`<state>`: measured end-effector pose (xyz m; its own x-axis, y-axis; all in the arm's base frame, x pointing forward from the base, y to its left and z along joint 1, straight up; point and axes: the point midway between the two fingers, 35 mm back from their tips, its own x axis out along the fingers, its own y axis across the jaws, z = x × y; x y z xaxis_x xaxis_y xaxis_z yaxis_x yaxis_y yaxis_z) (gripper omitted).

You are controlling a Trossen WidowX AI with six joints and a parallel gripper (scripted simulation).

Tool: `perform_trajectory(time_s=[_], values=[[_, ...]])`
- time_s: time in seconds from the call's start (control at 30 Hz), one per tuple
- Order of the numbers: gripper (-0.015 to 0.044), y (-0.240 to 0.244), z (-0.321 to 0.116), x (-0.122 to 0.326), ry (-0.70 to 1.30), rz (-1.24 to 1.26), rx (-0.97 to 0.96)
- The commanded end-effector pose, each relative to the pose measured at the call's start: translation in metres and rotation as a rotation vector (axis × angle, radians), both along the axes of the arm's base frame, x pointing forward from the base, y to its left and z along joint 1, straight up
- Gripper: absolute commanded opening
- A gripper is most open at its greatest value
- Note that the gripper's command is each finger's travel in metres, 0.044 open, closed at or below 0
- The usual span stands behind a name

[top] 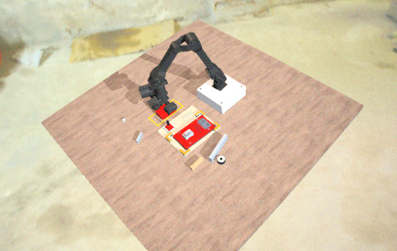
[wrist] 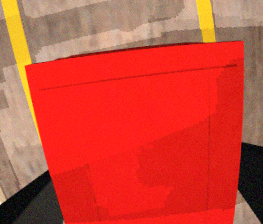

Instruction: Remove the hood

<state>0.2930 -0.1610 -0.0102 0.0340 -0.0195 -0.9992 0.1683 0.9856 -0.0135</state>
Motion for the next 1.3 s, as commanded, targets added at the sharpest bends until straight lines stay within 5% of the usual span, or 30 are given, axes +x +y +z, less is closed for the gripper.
perform_trajectory(time_s=[0.0, 0.57, 0.83, 1.27], values=[[0.0, 0.0, -0.003, 0.0, 0.003, 0.006, 0.003], [0.044, 0.0, 0.002, 0.0, 0.001, 0.0, 0.0], [0.044, 0.001, 0.071, -0.001, 0.007, 0.0, 0.004], [0.044, 0.001, 0.074, -0.002, 0.007, 0.0, 0.004]])
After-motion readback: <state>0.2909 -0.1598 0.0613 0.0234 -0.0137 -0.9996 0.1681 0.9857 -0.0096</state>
